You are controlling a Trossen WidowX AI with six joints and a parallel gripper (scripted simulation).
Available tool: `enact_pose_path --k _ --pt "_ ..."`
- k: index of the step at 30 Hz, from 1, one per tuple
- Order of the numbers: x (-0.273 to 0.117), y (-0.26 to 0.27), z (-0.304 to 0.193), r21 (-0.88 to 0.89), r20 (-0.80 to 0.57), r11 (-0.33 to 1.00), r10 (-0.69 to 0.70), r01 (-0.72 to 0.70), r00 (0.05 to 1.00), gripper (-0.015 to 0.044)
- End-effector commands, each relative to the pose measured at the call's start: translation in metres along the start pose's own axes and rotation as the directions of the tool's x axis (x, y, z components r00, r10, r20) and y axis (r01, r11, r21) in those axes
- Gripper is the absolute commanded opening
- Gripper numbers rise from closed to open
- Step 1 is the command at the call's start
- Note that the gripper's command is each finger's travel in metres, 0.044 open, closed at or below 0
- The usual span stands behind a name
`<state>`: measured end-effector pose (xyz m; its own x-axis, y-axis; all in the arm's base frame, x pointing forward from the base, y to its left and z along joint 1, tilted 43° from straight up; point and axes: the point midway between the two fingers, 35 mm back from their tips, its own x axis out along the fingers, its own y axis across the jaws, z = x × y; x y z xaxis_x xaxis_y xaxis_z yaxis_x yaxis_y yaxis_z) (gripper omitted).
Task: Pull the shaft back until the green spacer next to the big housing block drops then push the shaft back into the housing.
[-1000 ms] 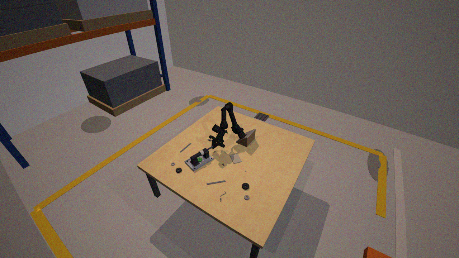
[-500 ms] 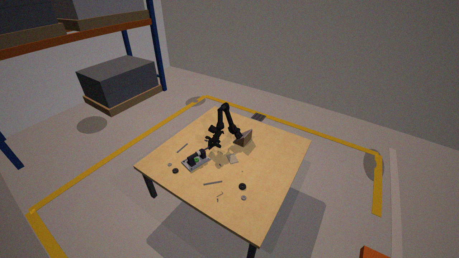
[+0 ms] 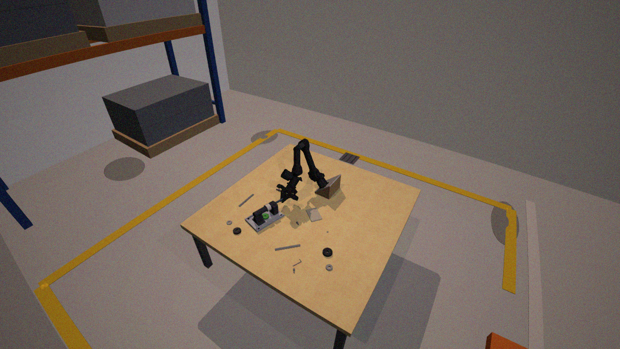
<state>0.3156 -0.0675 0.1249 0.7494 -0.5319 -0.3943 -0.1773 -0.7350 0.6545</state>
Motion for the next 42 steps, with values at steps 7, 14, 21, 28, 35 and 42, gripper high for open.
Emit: enact_pose_path --k 7,14,21,28,35,42 --pt "0.0026 0.0004 -0.0035 -0.001 -0.003 1.0 0.001 -0.001 1.0 0.0" --pt "0.0041 0.0004 -0.005 -0.001 -0.003 1.0 0.001 -0.001 1.0 0.0" --pt "0.0056 0.0004 -0.0065 -0.001 -0.003 1.0 0.001 -0.001 1.0 0.0" --pt "0.0071 0.0004 -0.008 -0.001 -0.003 1.0 0.001 -0.001 1.0 0.0" --pt "0.0085 0.0005 -0.0096 -0.001 -0.003 1.0 0.001 -0.001 1.0 0.0" --pt "0.01 0.0005 -0.0111 -0.001 -0.003 1.0 0.001 -0.001 1.0 0.0"
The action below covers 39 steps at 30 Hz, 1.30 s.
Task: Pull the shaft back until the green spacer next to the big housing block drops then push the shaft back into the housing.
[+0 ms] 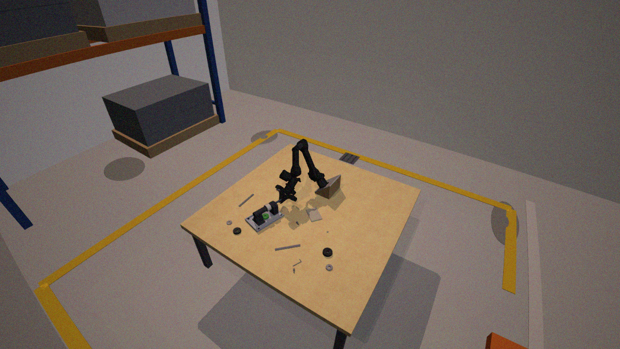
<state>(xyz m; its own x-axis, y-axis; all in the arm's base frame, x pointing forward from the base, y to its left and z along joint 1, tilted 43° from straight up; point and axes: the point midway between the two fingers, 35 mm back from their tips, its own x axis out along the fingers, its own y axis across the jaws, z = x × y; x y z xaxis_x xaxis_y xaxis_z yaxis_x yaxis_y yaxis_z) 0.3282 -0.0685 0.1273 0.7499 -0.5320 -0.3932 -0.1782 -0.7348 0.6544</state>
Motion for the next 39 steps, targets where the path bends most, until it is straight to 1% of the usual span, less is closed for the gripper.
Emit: enact_pose_path --k 1,39 --pt "0.0012 0.0004 -0.0021 -0.001 -0.002 1.0 0.001 -0.001 1.0 0.0" --pt "0.0093 0.0005 -0.0104 -0.001 -0.003 1.0 0.001 -0.001 1.0 0.0"
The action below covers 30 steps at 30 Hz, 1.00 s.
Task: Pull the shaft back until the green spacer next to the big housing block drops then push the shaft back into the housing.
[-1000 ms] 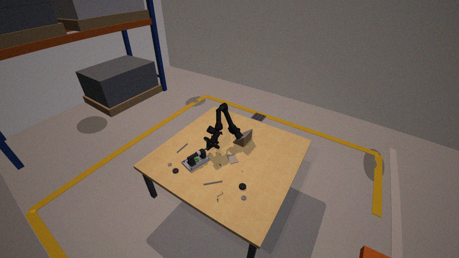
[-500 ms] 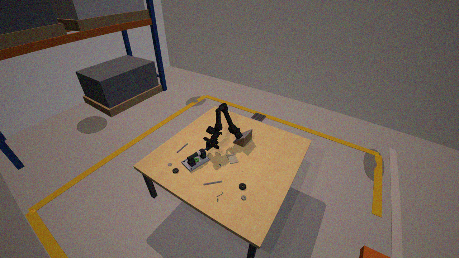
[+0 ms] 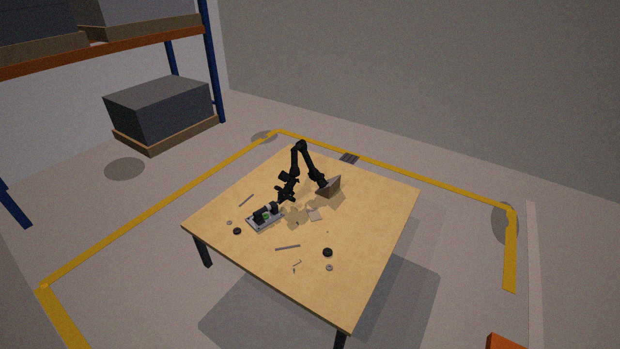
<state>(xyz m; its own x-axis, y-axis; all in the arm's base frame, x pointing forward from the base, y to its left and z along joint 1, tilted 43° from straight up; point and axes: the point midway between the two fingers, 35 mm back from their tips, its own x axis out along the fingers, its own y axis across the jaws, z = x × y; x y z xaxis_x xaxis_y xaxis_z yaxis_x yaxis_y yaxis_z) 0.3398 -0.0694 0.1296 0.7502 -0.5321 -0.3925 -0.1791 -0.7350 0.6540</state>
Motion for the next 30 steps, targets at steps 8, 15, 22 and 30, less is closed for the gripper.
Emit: enact_pose_path --k 8,15,22,30 --pt "0.0027 0.0004 -0.0037 -0.002 -0.002 1.0 0.001 -0.001 1.0 0.0" --pt "0.0042 0.0005 -0.0052 -0.002 -0.002 1.0 0.001 -0.001 1.0 0.0" --pt "0.0057 0.0005 -0.0068 -0.002 -0.003 1.0 0.001 -0.001 1.0 0.0" --pt "0.0074 0.0005 -0.0085 -0.002 -0.003 1.0 0.001 -0.001 1.0 0.0"
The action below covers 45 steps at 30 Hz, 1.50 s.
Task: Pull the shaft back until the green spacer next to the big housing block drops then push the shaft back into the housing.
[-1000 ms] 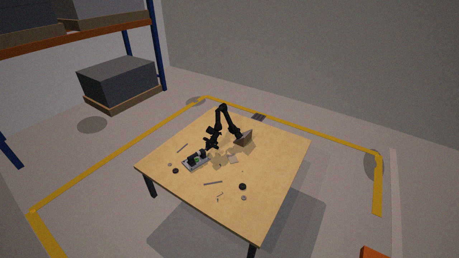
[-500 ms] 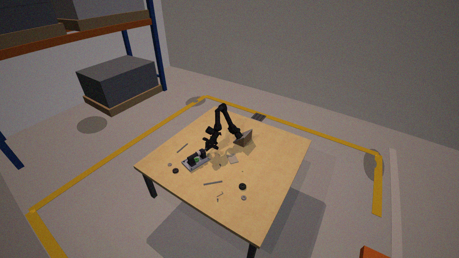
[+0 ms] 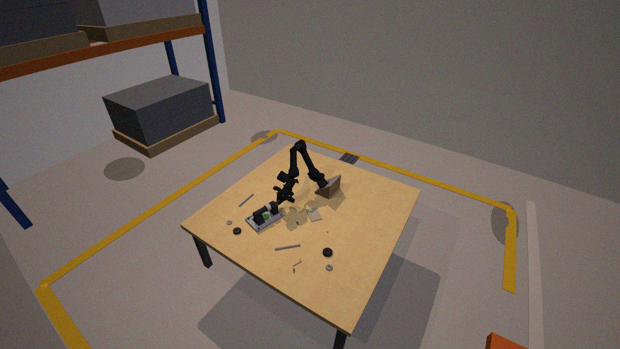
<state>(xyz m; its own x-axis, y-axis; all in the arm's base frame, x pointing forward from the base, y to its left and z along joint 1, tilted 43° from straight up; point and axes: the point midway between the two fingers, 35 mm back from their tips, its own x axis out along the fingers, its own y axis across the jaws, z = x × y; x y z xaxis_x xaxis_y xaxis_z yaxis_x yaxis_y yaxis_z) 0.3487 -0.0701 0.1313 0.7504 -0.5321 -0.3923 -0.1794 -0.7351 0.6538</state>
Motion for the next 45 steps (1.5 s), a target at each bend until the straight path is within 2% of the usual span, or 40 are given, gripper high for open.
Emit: enact_pose_path --k 1,41,45 --pt "0.0012 0.0005 -0.0022 -0.002 -0.002 1.0 0.001 -0.001 1.0 0.0" --pt "0.0084 0.0009 -0.0101 -0.002 -0.003 1.0 0.001 -0.001 1.0 0.0" --pt "0.0066 -0.0003 -0.0063 -0.003 0.004 1.0 0.0 0.0 1.0 0.0105"
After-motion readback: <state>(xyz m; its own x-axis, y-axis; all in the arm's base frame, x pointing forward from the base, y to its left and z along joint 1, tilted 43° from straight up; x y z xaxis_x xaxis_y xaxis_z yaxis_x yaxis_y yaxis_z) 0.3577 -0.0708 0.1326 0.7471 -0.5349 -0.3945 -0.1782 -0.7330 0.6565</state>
